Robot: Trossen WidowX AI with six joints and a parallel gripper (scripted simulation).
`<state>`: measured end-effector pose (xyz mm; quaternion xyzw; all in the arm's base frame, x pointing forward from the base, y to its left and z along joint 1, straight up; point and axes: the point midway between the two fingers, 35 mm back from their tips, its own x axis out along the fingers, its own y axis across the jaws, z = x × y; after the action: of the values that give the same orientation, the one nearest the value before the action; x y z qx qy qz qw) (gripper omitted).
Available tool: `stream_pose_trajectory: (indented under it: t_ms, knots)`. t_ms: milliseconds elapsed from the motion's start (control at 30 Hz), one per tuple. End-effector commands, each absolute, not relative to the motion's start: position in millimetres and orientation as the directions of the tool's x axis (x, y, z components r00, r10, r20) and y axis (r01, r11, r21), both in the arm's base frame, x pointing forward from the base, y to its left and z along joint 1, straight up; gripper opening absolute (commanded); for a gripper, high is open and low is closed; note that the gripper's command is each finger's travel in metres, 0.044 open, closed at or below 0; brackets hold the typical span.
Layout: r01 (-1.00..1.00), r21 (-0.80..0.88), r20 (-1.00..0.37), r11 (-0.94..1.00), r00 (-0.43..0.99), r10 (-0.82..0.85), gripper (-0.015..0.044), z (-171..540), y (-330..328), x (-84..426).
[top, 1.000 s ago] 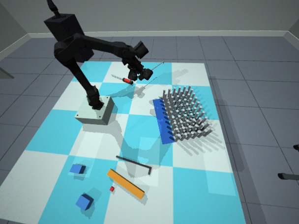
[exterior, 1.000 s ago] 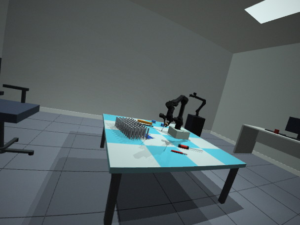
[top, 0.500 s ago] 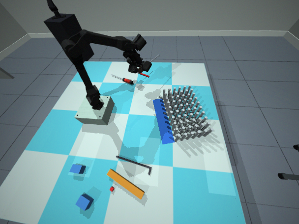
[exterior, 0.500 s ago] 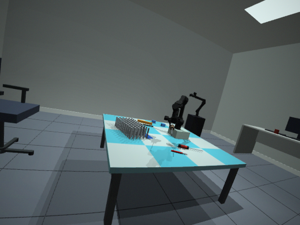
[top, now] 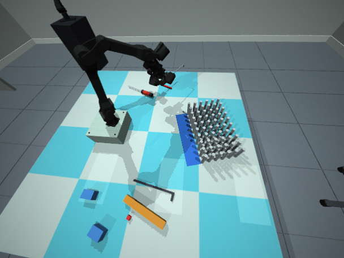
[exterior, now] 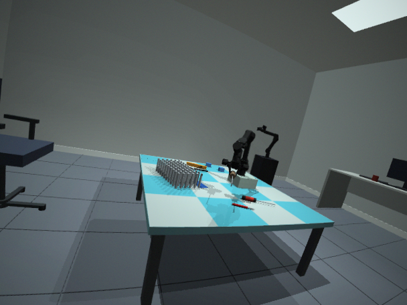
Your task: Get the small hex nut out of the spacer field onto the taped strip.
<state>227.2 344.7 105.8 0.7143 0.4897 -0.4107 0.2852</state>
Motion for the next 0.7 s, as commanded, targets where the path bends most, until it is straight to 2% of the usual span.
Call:
stream_pose_trajectory:
  t_ms: [0, 667]
  knots:
    - [0.932, 0.007, -0.863, -0.363, 0.189, 0.468, 0.0, 102.7, 346.3, 228.6]
    - [0.932, 0.007, -0.863, -0.363, 0.189, 0.469, 0.0, 77.9, 350.4, 231.5]
